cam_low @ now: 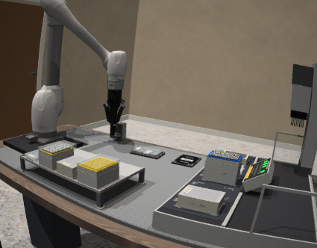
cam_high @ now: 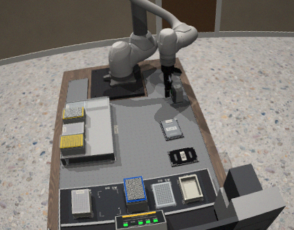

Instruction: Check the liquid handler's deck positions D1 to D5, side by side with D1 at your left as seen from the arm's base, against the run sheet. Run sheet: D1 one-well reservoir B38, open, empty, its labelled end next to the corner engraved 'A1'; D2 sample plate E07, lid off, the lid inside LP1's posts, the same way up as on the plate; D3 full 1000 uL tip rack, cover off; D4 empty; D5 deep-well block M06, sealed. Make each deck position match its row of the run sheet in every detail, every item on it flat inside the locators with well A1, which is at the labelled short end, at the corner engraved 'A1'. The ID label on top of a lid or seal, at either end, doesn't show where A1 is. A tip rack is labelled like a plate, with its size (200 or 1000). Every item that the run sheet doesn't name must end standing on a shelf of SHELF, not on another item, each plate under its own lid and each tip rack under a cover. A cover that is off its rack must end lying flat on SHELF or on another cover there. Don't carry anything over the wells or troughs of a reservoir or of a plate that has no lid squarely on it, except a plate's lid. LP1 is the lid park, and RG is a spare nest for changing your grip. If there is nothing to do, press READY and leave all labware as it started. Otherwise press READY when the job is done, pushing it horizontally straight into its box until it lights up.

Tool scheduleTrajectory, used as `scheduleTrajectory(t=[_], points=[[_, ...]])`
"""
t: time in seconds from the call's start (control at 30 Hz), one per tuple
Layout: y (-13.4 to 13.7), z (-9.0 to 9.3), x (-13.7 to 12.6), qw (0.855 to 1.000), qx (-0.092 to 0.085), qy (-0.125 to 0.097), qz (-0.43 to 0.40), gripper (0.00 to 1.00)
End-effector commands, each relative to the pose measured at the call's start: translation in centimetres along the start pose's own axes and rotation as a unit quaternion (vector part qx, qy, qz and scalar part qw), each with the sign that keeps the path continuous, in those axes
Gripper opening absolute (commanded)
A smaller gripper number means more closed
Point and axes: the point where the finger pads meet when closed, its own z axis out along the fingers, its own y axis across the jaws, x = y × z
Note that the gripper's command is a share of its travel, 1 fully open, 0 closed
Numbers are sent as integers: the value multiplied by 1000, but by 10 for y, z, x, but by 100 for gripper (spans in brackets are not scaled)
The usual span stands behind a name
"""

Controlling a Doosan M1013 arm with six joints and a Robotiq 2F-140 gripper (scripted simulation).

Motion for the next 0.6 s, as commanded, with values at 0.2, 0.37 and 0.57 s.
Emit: scheduleTrajectory(t=[0.2,0.37,0.57], points=[[5,-2,4,1000,-5,2,1,10],[5,-2,4,1000,-5,2,1,10],[5,-2,6,1000,-5,2,1,10]])
